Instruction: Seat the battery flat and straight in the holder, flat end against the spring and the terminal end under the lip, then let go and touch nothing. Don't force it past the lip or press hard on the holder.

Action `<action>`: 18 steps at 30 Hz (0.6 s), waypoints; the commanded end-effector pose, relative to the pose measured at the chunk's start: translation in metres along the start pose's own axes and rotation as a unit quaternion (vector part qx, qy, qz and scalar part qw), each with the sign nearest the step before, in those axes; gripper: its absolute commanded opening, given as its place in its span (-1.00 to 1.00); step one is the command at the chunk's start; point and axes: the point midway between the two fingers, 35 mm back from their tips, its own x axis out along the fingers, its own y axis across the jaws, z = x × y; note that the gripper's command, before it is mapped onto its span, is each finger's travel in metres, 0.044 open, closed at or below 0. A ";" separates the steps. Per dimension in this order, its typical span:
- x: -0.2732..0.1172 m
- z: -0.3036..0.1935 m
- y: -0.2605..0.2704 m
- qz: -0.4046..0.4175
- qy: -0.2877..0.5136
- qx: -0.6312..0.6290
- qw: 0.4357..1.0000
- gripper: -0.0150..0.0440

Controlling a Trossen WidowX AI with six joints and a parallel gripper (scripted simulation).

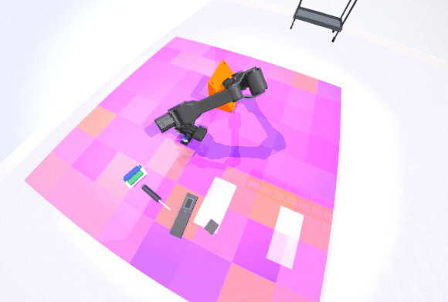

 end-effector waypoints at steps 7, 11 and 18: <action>0.000 -0.001 -0.002 -0.001 0.012 -0.008 1.000 -0.21; 0.000 0.002 -0.002 -0.001 0.014 -0.008 1.000 -0.21; 0.000 0.006 -0.002 0.000 0.017 -0.007 1.000 -0.21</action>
